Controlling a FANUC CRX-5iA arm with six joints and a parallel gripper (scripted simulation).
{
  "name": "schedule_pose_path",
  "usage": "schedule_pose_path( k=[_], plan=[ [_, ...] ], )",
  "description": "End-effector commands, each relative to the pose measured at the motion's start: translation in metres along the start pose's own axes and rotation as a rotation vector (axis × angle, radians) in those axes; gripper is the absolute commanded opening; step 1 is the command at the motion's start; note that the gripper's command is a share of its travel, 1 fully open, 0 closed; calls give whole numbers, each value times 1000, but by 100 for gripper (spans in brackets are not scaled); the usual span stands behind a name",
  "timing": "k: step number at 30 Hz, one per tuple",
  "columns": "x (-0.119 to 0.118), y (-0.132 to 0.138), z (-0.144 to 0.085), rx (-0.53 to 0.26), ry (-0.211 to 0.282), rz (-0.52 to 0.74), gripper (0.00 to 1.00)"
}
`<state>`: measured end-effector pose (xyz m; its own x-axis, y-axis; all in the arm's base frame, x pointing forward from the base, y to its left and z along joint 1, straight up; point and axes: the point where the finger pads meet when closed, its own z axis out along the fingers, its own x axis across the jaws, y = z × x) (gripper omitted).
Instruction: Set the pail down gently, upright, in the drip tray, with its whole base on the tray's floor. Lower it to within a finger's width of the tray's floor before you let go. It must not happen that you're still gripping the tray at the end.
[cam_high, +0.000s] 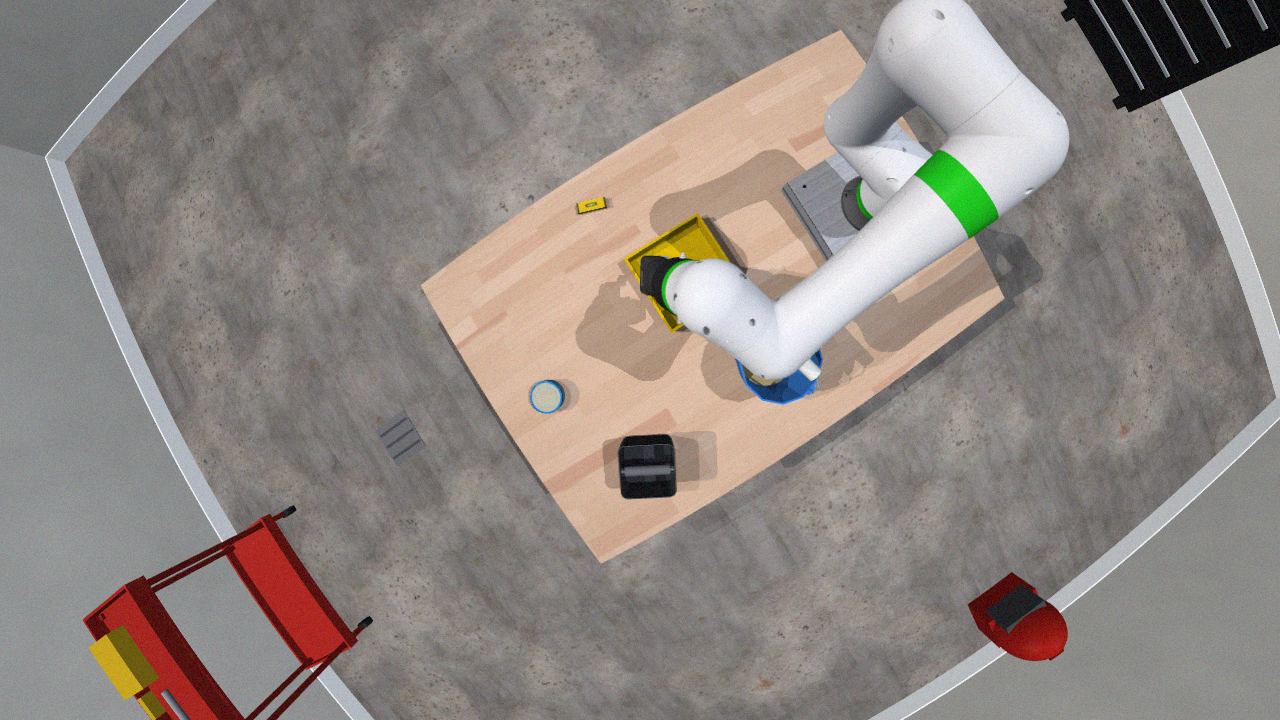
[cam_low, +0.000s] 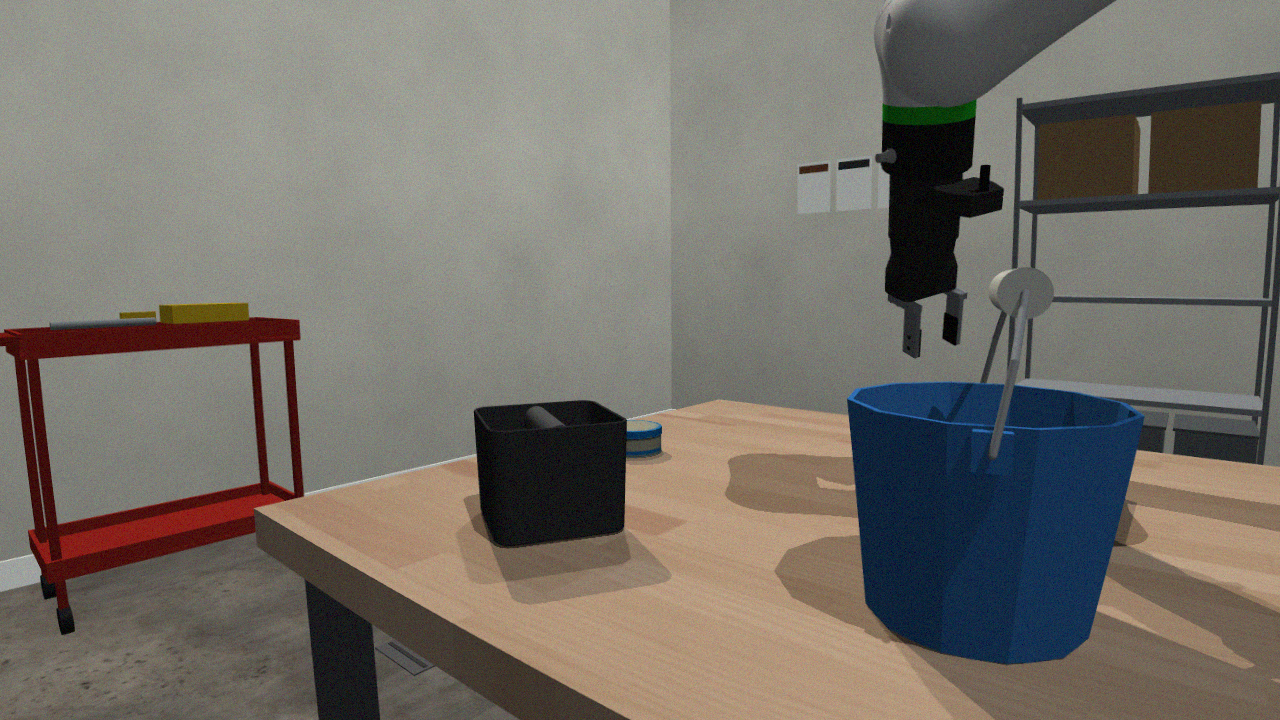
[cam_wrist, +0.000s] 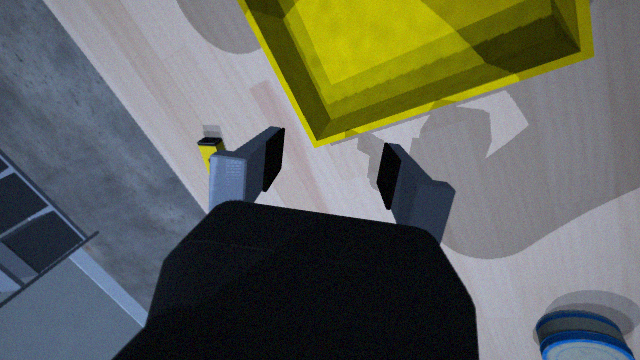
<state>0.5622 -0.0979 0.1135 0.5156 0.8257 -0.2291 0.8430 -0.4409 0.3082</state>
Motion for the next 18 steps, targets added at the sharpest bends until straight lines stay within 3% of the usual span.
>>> schedule_pose_path(
  k=[1,13,15,16,18],
  plan=[
    [27,-22,-37,23,27,133,100],
    [88,-96,-126,146,101,428,100],
    [88,-96,-126,146,101,428,100],
    [98,-114,-145,178,111,482,100],
    [104,-127,-159,203,116,519,100]
  ],
)
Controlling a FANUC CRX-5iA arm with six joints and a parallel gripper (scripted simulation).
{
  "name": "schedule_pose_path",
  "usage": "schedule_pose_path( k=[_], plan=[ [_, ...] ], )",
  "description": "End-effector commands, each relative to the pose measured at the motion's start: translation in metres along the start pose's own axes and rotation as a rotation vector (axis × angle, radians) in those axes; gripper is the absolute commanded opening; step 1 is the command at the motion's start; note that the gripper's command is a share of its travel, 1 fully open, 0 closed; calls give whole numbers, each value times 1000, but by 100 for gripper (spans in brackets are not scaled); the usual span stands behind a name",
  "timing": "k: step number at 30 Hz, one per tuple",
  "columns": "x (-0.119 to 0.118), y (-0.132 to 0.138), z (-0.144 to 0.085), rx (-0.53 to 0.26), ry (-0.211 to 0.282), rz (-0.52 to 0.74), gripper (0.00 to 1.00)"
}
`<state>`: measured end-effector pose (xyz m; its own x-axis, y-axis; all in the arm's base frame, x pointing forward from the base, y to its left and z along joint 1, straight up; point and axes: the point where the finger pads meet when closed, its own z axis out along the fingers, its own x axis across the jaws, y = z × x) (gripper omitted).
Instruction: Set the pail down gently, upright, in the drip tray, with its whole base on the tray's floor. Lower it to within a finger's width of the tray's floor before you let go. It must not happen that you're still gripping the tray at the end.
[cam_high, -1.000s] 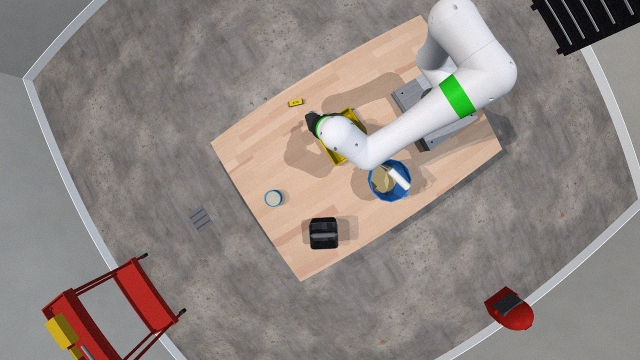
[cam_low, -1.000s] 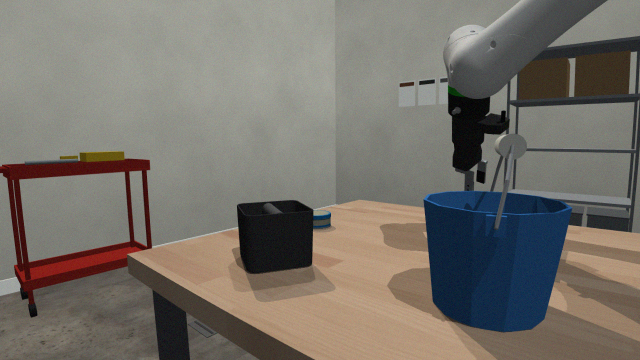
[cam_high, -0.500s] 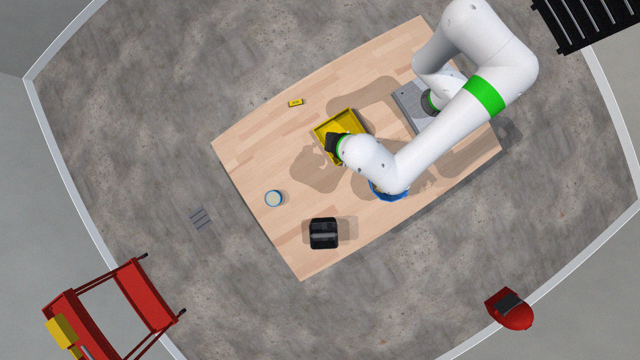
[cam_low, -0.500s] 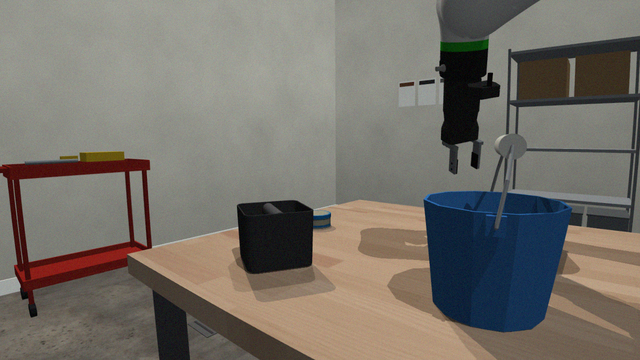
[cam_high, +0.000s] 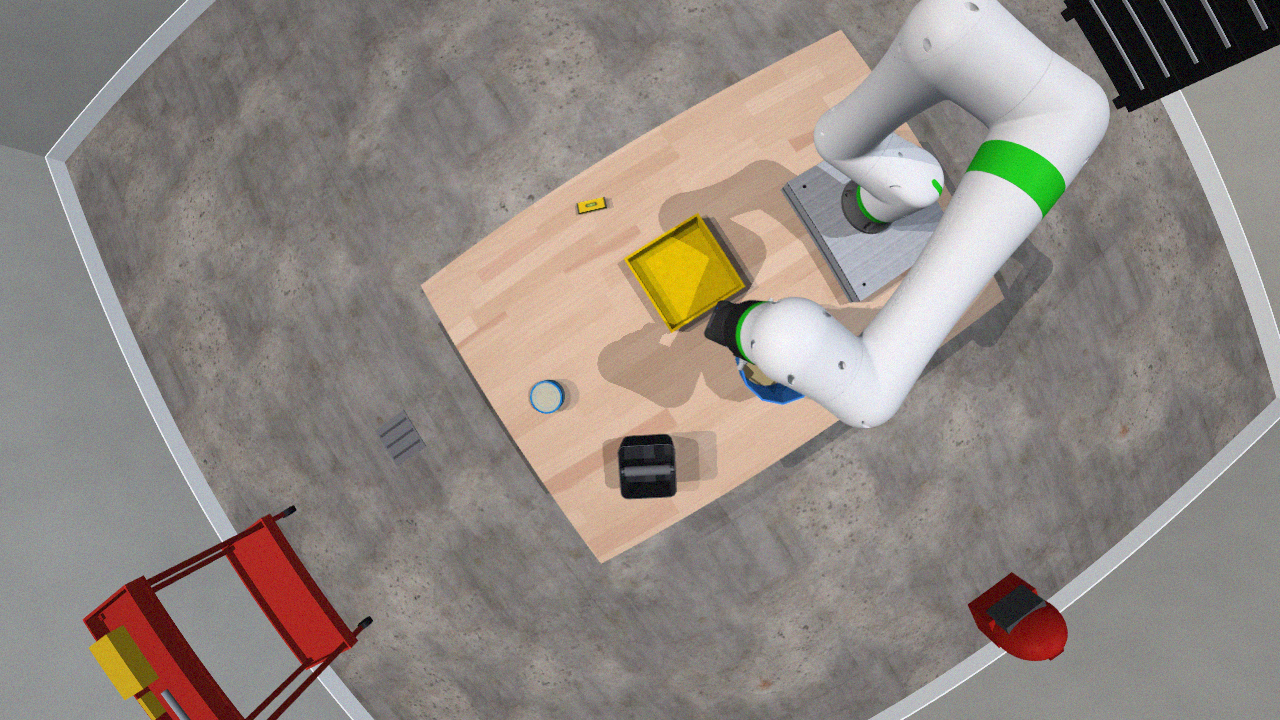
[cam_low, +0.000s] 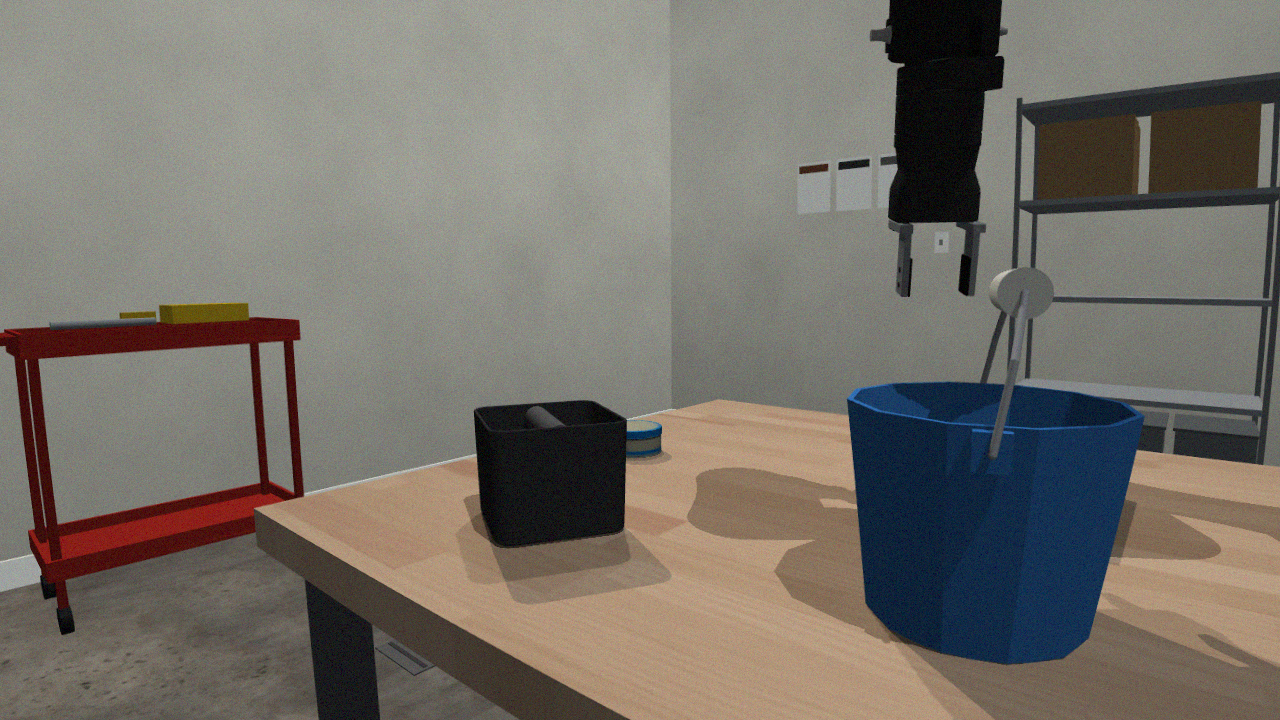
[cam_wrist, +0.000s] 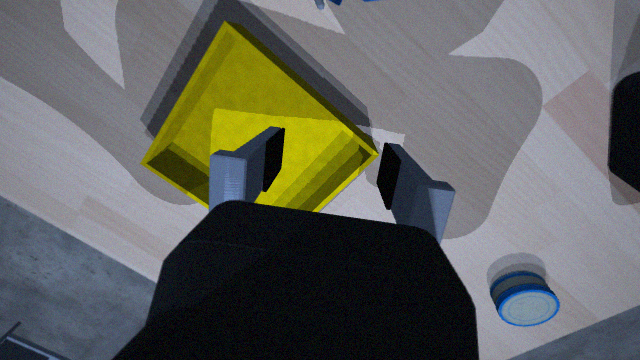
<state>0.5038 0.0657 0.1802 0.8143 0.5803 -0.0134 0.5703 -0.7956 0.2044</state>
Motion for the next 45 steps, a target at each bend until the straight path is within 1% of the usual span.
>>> schedule_pose_path(
  k=[1,6,10,12,14,17,45],
  plan=[
    [4,-43,-30,50,10,105,100],
    [3,-91,-61,119,8,202,100],
    [-2,-128,-85,173,-4,270,100],
    [-5,-142,-95,194,-11,295,100],
    [-5,-142,-95,194,-11,295,100],
    [-7,-149,-100,205,-15,308,100],
    [-7,-149,-100,205,-15,308,100]
  ],
)
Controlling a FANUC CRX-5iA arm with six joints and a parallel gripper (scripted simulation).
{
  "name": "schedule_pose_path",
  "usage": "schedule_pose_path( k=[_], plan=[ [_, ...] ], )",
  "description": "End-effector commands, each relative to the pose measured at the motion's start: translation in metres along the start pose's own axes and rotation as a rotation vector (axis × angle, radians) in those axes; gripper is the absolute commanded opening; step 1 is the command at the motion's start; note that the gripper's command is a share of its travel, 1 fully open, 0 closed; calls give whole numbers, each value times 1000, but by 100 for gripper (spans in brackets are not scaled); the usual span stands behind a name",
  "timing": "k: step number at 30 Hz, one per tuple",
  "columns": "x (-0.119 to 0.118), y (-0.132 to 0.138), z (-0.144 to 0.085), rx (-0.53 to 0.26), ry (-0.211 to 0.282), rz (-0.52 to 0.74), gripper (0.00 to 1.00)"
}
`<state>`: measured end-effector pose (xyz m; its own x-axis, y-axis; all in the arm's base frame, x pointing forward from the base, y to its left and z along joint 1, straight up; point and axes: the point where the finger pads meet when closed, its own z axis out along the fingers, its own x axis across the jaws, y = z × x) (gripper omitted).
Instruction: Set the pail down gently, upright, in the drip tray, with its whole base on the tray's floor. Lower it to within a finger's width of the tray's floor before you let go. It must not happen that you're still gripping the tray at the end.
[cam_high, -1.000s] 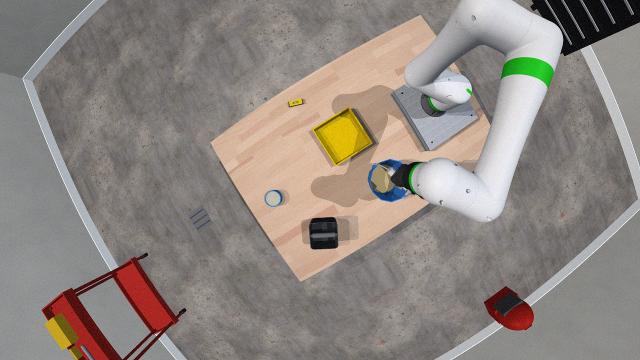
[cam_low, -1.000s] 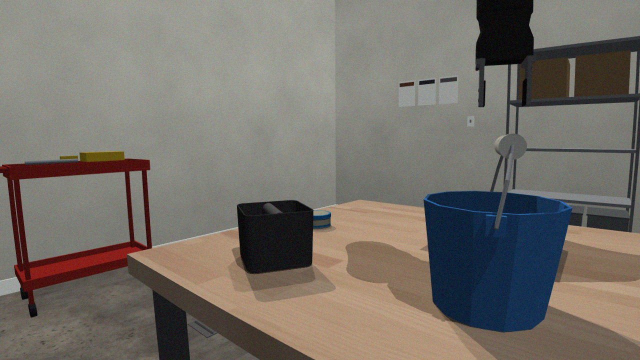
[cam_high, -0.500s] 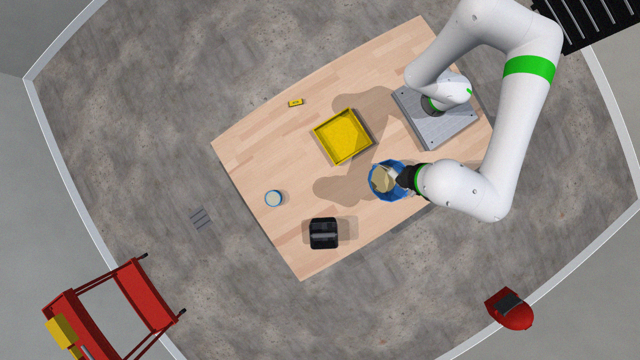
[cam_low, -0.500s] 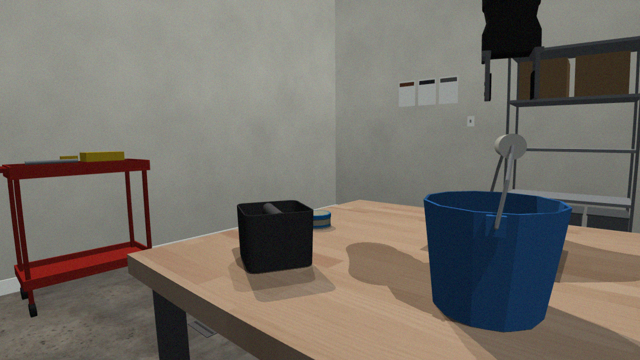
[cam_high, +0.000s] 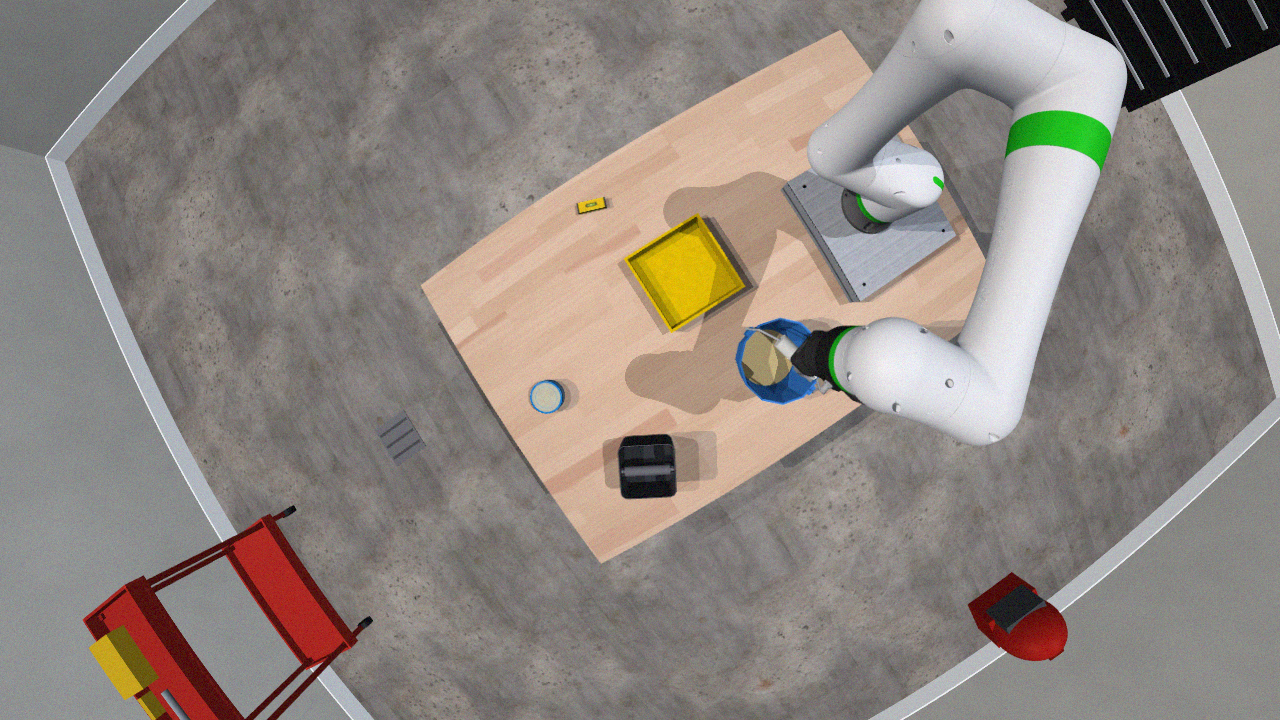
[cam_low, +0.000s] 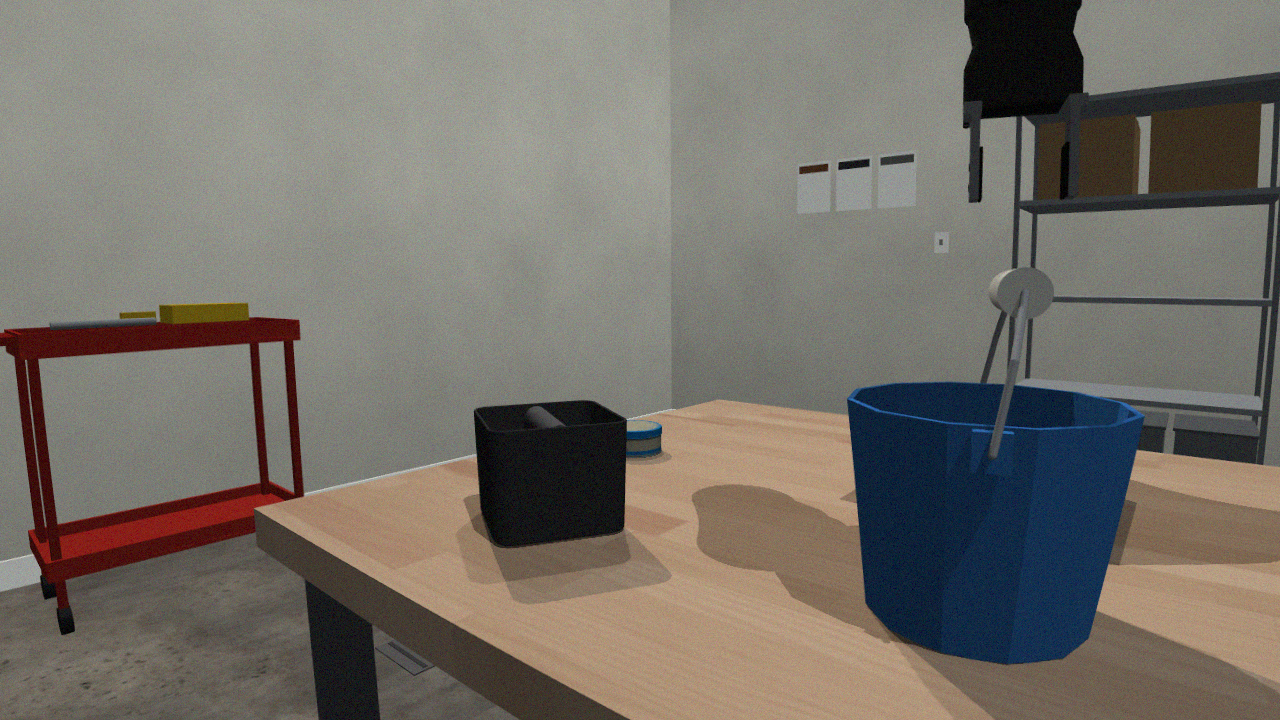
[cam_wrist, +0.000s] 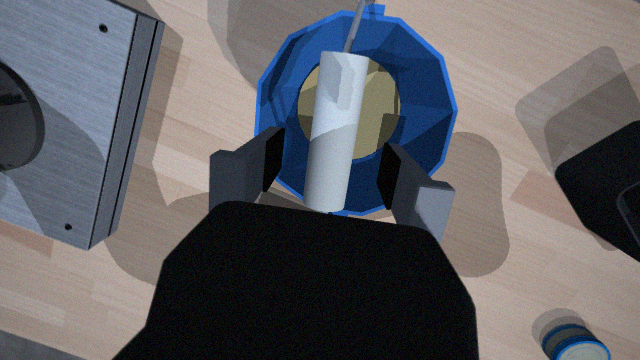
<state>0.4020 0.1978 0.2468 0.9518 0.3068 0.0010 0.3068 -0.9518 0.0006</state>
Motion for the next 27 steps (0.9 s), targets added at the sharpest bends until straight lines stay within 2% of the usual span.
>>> schedule_pose_path(
  k=[1,20,27],
  plan=[
    [0,0,-1,0,2,0,100],
    [0,0,2,0,2,0,100],
    [0,0,9,-1,2,0,100]
  ],
)
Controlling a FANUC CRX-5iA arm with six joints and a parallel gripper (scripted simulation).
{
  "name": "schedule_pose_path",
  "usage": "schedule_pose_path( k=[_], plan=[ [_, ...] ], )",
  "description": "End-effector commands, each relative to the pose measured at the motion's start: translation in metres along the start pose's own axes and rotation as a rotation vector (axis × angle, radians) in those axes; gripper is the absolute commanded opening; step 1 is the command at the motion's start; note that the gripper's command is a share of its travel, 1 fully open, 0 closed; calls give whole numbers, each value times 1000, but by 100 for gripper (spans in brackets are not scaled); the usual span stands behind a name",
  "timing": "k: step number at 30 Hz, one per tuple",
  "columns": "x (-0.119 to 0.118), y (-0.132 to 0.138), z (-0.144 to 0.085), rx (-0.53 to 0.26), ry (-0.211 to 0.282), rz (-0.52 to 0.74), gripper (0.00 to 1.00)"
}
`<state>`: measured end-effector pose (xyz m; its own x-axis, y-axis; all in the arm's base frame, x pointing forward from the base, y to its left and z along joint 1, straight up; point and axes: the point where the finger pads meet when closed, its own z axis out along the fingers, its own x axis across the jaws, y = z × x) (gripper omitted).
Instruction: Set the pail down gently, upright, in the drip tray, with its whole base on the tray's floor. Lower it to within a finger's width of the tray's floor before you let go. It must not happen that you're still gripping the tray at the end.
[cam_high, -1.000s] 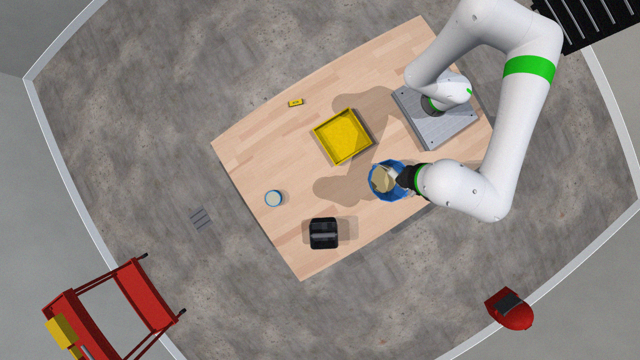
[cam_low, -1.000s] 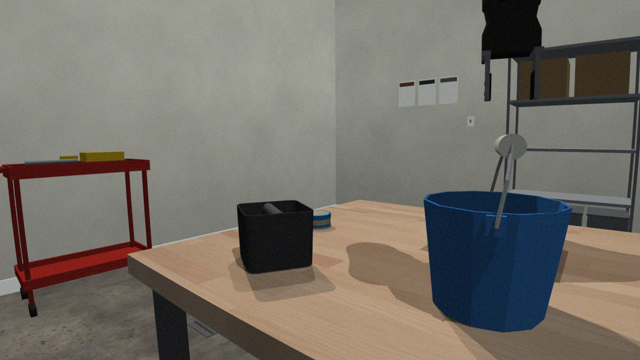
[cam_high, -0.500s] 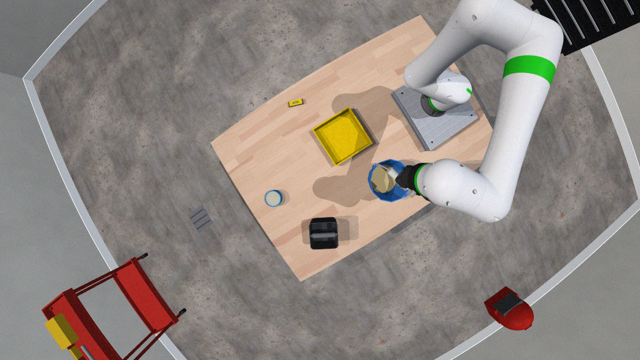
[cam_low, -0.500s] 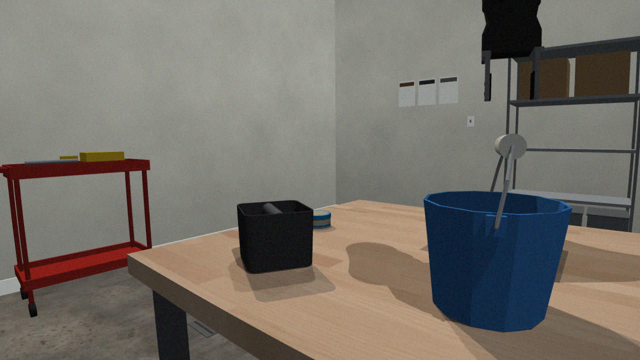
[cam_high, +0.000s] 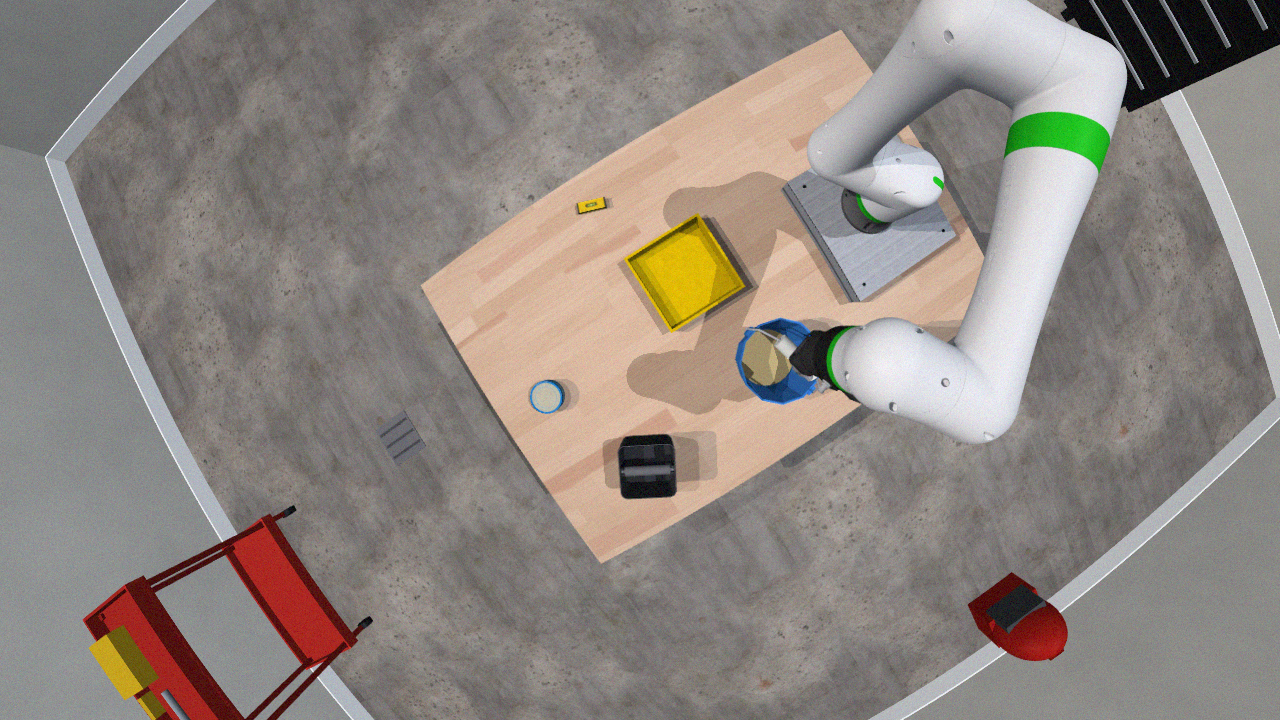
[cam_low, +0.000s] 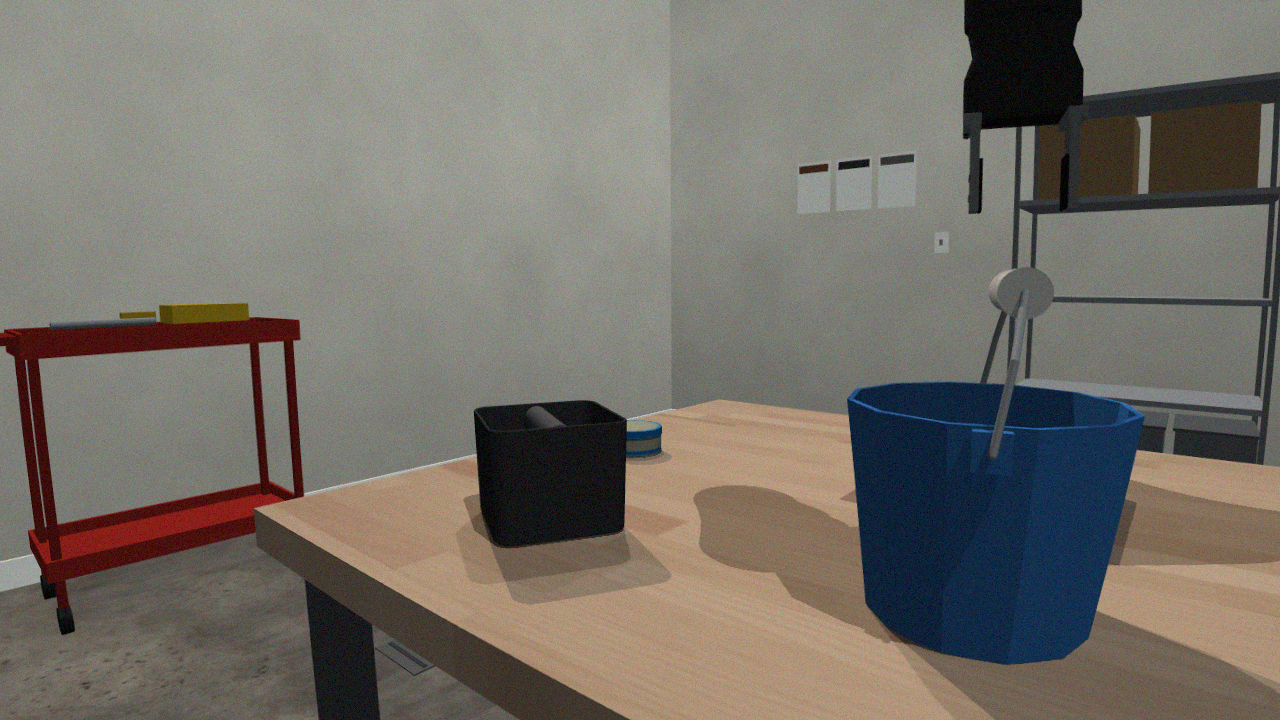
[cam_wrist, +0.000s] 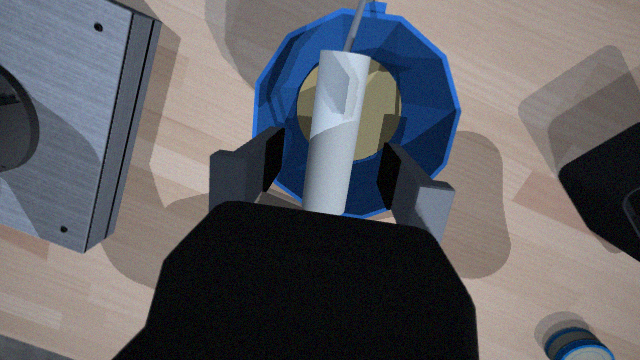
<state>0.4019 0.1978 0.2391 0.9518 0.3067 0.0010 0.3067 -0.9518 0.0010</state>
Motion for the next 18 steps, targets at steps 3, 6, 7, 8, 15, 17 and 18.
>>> schedule_pose_path(
  k=[3,6,7,8,15,17,18],
  plan=[
    [0,0,7,0,2,0,100],
    [0,0,13,0,2,0,100],
    [0,0,15,0,2,0,100],
    [0,0,17,0,2,0,100],
    [0,0,30,0,2,0,100],
    [0,0,35,0,2,0,100],
    [1,0,37,0,2,0,100]
  ],
)
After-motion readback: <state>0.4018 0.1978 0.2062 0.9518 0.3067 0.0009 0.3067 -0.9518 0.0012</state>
